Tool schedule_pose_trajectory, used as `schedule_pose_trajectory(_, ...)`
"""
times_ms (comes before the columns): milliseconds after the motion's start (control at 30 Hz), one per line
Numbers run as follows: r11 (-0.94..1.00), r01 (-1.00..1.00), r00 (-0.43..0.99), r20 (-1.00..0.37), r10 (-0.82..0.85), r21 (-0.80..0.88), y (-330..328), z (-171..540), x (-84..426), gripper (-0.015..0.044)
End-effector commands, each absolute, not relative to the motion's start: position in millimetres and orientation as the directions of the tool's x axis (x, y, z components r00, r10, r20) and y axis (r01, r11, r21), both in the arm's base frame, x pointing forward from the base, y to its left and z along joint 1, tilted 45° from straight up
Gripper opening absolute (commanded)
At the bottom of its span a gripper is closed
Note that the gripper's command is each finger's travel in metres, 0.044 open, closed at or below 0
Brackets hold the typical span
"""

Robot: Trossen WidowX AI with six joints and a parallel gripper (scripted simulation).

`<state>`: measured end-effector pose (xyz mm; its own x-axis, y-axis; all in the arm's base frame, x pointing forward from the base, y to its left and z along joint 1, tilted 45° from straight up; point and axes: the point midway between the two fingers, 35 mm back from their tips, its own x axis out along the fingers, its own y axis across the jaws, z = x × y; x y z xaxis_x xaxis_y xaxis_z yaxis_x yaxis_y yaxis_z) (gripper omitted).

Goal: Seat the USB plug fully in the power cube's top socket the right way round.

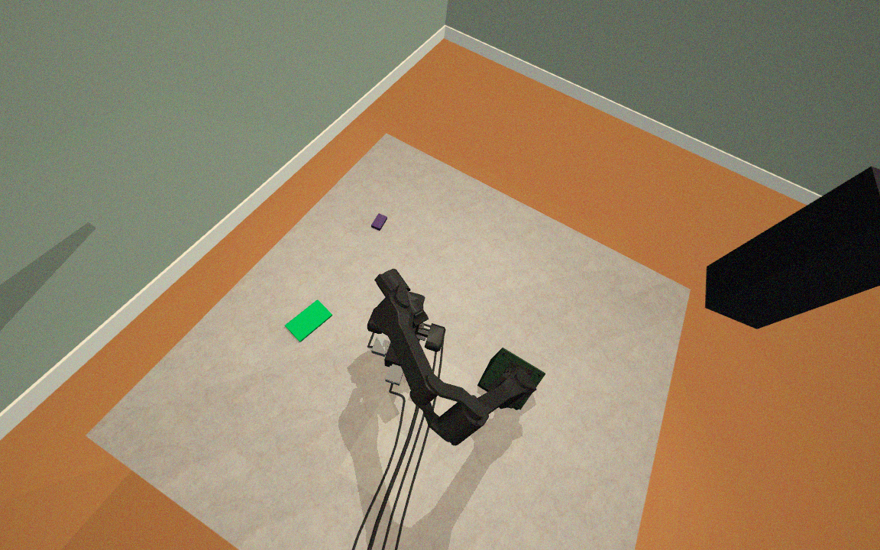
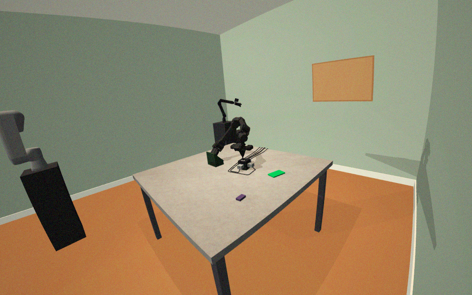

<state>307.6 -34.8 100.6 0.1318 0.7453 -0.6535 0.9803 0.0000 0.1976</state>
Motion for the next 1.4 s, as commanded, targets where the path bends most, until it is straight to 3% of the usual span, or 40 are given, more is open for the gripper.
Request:
schedule_pose_trajectory(0,-0.004,0.980,0.136,-0.651,0.747,0.199,-34.3,100.5,308.2,0.0000)
schedule_pose_trajectory(1367,-0.004,0.980,0.136,-0.651,0.747,0.199,-30.9,97.1,309.0,0.0000)
